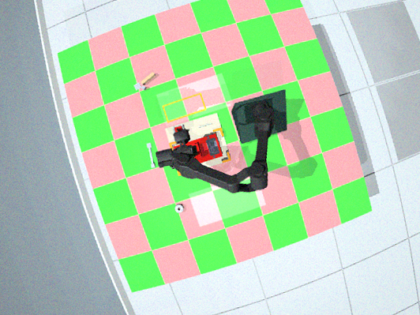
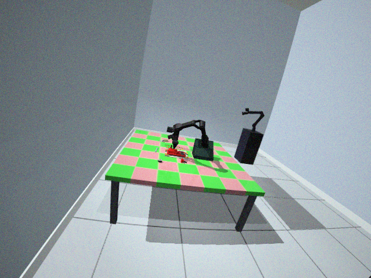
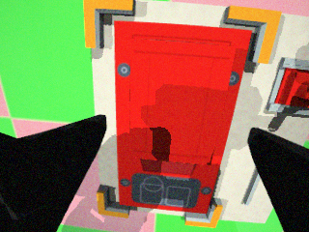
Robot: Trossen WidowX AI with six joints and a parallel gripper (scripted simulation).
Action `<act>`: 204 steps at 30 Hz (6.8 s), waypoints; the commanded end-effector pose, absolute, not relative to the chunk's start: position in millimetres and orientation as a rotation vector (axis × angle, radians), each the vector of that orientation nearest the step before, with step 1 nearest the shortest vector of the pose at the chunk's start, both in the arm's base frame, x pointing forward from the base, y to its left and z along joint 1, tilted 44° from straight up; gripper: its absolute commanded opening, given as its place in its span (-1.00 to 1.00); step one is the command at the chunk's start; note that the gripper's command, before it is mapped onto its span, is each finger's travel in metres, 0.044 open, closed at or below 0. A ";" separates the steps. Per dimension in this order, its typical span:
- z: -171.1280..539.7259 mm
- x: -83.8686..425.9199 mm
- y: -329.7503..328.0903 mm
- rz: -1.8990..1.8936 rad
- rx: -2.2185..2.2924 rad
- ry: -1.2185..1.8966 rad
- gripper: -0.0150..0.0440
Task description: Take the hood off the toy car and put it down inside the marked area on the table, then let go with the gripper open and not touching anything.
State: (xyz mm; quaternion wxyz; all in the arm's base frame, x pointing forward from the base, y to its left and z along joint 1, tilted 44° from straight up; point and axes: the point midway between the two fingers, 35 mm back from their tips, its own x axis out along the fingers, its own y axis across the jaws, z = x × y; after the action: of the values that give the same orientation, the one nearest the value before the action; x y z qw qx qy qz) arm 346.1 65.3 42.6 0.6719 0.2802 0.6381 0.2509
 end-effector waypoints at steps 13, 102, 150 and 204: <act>33.4 347.4 73.6 0.561 0.633 1.438 1.00; 19.2 348.7 88.8 0.565 0.632 1.438 -0.49; 25.4 346.8 11.1 0.528 0.616 1.443 -0.49; -98.6 303.8 -97.2 0.554 0.623 1.441 -0.49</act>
State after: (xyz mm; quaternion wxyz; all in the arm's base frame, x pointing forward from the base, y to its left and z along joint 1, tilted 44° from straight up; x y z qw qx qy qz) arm 302.9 -98.4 -97.3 0.6720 0.2739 0.6421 0.2471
